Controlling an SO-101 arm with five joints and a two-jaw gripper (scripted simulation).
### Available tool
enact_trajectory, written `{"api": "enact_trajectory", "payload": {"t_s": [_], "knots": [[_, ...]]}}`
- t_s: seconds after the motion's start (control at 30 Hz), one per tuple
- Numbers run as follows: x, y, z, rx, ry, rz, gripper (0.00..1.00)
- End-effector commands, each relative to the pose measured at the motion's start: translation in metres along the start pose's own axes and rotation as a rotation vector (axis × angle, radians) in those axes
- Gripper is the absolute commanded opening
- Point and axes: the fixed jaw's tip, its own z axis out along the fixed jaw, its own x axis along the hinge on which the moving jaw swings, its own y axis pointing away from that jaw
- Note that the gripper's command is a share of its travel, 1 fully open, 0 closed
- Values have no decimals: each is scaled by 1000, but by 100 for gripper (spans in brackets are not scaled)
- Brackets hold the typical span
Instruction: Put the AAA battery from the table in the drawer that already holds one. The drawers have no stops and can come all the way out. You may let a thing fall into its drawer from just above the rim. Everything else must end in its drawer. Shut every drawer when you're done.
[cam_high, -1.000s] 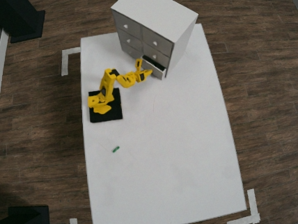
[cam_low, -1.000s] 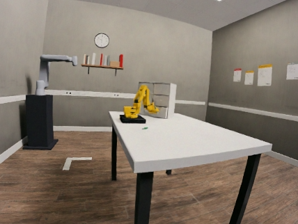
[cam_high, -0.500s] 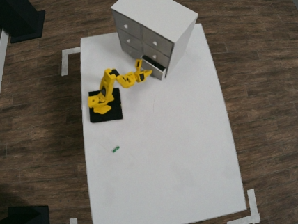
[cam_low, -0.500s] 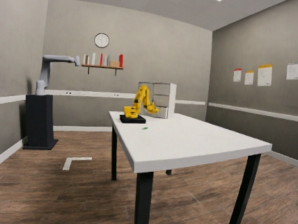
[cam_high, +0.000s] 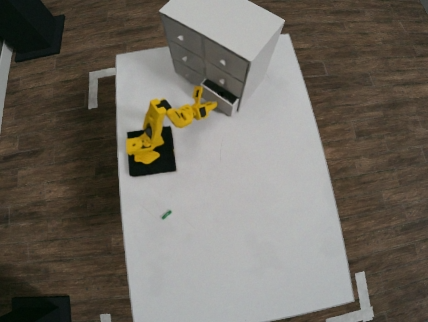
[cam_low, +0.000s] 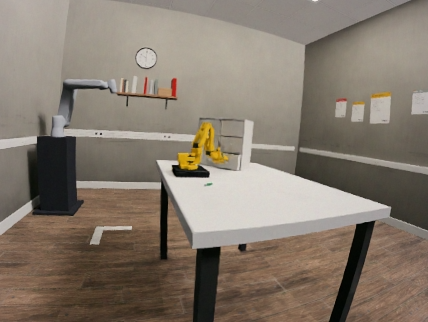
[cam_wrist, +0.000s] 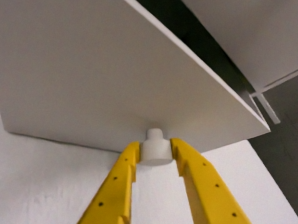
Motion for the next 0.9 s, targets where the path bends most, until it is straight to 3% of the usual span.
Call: {"api": "enact_trajectory", "payload": {"t_s": [0.0,0.87], "knots": [[4,0,-5,-1,15,-7,0],[6,0,-9,4,18,-5,0]]}}
